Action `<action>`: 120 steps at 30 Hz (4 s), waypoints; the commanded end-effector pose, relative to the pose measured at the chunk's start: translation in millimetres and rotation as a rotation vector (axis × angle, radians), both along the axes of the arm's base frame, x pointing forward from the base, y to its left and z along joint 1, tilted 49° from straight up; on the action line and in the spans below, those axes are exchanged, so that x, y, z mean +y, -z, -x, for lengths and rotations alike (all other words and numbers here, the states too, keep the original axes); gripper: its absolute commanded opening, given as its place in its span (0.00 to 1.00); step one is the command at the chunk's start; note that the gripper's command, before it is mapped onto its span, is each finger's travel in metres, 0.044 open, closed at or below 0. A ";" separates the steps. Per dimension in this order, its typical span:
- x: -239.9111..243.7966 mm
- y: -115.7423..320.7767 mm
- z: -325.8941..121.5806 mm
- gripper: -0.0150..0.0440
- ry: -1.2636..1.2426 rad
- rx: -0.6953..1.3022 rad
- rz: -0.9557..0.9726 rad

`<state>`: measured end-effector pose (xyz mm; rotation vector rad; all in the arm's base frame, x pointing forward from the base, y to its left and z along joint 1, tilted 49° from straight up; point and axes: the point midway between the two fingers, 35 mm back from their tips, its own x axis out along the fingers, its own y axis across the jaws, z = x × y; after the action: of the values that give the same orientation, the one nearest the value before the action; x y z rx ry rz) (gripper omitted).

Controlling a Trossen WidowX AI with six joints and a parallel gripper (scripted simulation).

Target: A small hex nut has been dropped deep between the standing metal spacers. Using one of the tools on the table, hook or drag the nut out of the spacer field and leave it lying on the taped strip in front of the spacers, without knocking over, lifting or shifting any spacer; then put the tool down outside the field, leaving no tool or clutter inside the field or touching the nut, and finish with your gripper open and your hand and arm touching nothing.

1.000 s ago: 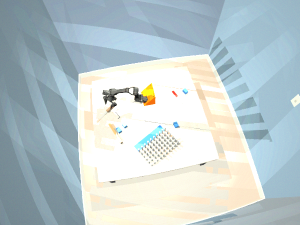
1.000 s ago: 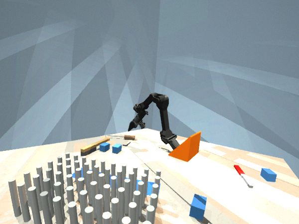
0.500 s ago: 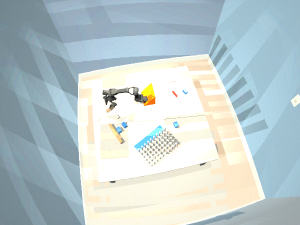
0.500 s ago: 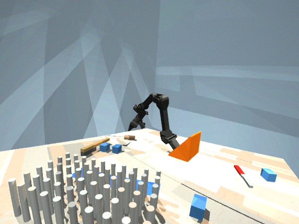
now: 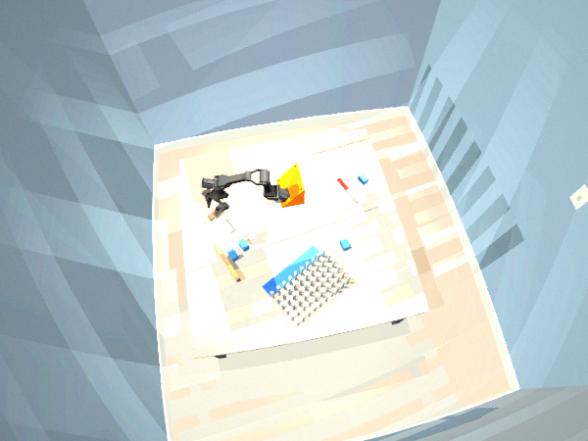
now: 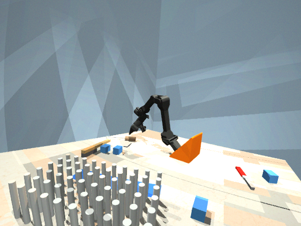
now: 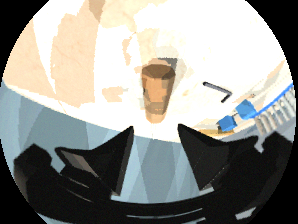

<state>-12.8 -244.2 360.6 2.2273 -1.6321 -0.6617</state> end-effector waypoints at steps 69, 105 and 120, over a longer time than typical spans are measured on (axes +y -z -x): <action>64.3 -50.8 -7.3 0.25 -0.001 0.003 -0.019; 42.9 -19.9 -45.7 0.25 -0.208 0.005 -0.215; 34.1 1.4 -75.9 0.25 -0.326 0.056 -0.317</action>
<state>57.1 -208.7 364.6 2.5642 -1.1956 -0.9065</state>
